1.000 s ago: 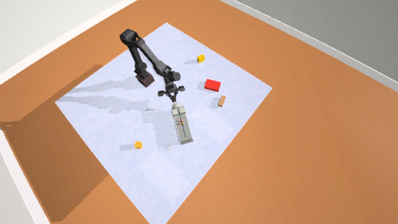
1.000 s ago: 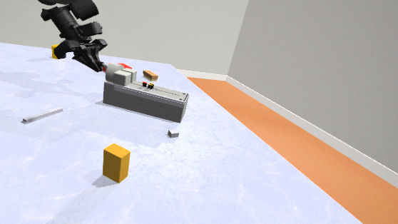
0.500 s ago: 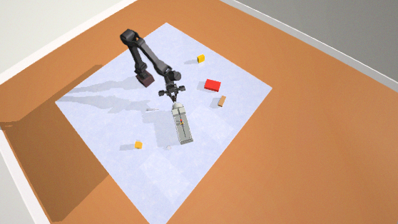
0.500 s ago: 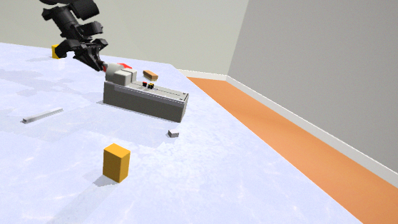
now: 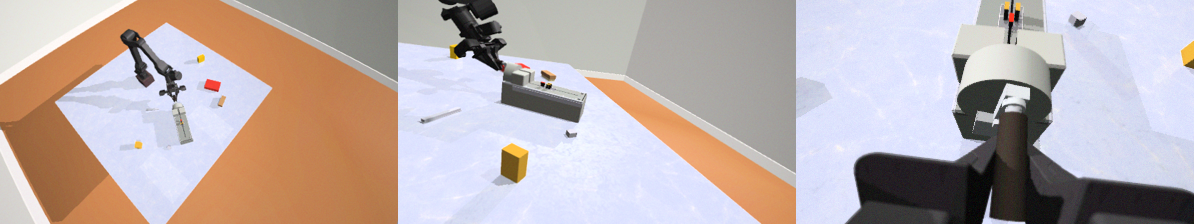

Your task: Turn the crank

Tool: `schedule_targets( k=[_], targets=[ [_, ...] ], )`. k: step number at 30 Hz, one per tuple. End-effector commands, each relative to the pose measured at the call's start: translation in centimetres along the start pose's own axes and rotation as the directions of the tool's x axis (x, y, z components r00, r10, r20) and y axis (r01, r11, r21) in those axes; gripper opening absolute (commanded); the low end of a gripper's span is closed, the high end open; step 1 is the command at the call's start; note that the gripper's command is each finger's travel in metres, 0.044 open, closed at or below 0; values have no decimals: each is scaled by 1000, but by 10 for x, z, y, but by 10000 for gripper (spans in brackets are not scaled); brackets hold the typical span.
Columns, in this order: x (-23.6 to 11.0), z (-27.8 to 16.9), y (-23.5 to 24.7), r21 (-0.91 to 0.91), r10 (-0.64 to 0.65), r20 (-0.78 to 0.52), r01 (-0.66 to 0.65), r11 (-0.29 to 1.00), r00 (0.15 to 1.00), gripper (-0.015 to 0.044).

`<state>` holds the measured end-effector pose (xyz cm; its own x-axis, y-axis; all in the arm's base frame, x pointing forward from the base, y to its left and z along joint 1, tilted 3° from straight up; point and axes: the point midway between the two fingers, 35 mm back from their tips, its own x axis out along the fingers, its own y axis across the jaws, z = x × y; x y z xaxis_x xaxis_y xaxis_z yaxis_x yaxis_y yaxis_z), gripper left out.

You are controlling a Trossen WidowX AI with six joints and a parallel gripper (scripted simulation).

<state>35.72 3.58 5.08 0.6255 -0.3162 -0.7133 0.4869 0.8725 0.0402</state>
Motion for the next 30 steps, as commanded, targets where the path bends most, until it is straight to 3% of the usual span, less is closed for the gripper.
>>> schedule_targets(
  k=[1,30],
  targets=[
    [-1,1,9,5,24,4,-24,1000,1000,0],
    [12,-13,34,6,25,3,-25,1000,1000,0]
  ],
)
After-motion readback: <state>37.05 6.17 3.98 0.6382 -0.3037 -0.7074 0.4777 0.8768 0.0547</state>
